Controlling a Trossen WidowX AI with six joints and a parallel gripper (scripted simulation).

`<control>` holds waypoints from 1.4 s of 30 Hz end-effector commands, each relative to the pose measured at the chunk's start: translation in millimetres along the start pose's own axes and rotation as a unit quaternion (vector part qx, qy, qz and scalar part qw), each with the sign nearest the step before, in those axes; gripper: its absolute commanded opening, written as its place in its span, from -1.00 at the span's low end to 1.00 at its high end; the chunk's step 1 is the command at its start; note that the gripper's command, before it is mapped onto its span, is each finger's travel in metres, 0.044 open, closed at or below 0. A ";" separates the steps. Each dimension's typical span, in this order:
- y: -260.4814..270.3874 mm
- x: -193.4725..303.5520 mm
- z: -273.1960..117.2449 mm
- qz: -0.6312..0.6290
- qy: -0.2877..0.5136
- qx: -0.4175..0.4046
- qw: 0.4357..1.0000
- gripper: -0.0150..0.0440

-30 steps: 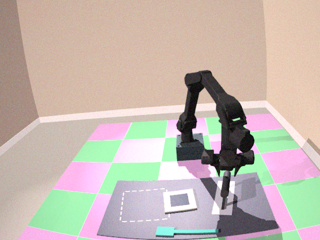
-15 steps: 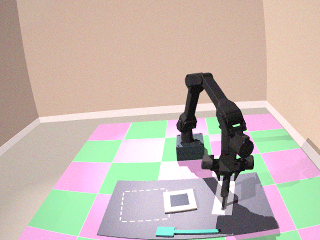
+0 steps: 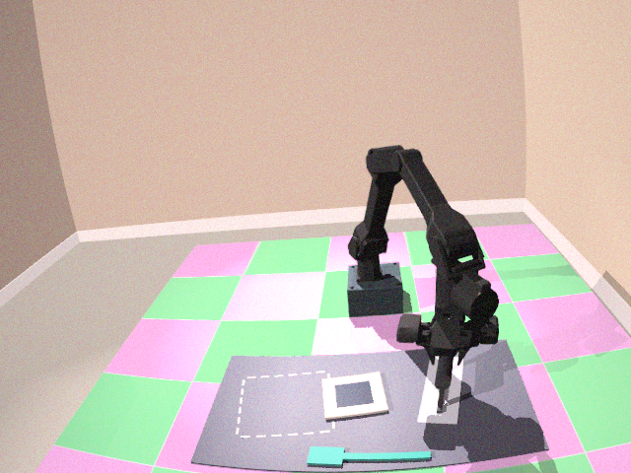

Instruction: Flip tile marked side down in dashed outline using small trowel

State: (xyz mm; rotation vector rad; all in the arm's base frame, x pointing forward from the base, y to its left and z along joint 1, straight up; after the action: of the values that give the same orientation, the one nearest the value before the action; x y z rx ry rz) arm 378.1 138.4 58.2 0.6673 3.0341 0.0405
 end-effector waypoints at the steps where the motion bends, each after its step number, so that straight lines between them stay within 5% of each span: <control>1: -1.4 0.3 3.3 0.002 0.000 0.004 1.000 -0.02; 24: -1.4 0.3 3.3 0.000 0.000 0.004 1.000 -0.05; 42: -1.3 0.3 3.3 -0.258 0.001 0.003 0.966 -0.05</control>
State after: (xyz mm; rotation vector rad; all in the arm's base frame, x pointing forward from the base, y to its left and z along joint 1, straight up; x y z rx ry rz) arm 377.6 137.4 55.6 0.0416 3.1037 0.0209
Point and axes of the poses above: the point midway between the two fingers, 35 mm back from their tips, its own z axis out along the fingers, its own y axis across the jaws, x = y × z, the point moved 2 cm from there along -z, back along the fingers, and after that the axes turned 11 degrees about z, right-handed, at the moved point
